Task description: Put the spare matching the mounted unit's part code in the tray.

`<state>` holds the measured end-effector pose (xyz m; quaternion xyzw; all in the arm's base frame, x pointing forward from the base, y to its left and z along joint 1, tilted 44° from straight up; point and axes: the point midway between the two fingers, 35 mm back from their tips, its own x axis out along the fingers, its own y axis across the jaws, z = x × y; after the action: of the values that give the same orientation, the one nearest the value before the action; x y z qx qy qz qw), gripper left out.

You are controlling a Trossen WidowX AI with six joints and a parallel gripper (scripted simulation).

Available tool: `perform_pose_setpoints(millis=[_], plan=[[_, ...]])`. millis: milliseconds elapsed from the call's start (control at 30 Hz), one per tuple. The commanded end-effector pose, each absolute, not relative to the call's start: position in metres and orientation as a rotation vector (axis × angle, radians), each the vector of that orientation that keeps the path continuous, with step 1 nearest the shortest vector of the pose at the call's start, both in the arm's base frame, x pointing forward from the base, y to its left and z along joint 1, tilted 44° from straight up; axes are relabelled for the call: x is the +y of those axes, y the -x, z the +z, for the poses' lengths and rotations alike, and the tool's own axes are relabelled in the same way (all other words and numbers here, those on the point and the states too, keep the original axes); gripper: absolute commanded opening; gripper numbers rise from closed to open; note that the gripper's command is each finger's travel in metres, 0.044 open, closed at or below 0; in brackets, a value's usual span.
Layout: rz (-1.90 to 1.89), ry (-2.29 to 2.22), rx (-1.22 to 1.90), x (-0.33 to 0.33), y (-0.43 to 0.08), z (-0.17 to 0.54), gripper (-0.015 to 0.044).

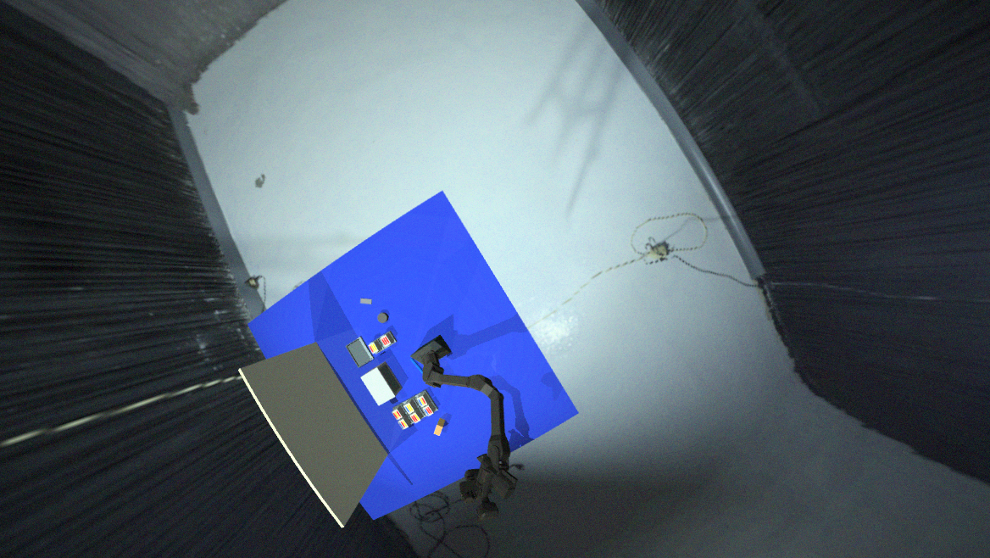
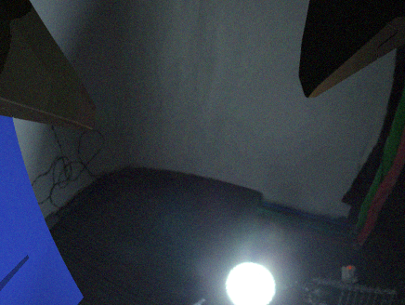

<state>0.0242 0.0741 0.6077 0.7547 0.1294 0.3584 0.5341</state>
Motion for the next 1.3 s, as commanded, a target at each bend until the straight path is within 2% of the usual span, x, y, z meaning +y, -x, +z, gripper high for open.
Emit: perform_pose_setpoints(millis=[0, 33, 267, 600, 933, 1267], plan=[[0.854, -1.798, 0.308, 0.074, -0.024, 0.608, 0.0426], [0.854, -1.798, 0.308, 0.074, -0.024, 0.608, 0.044], [0.817, -1.776, 0.311, 0.076, -0.038, 0.605, 0.044], [0.377, -1.58, 0.345, 0.066, -0.186, 0.551, 0.044], [0.147, -1.307, 0.453, 0.039, -0.282, 0.484, 0.044], [0.036, -1.009, 0.736, 0.01, -0.359, 0.382, 0.044]])
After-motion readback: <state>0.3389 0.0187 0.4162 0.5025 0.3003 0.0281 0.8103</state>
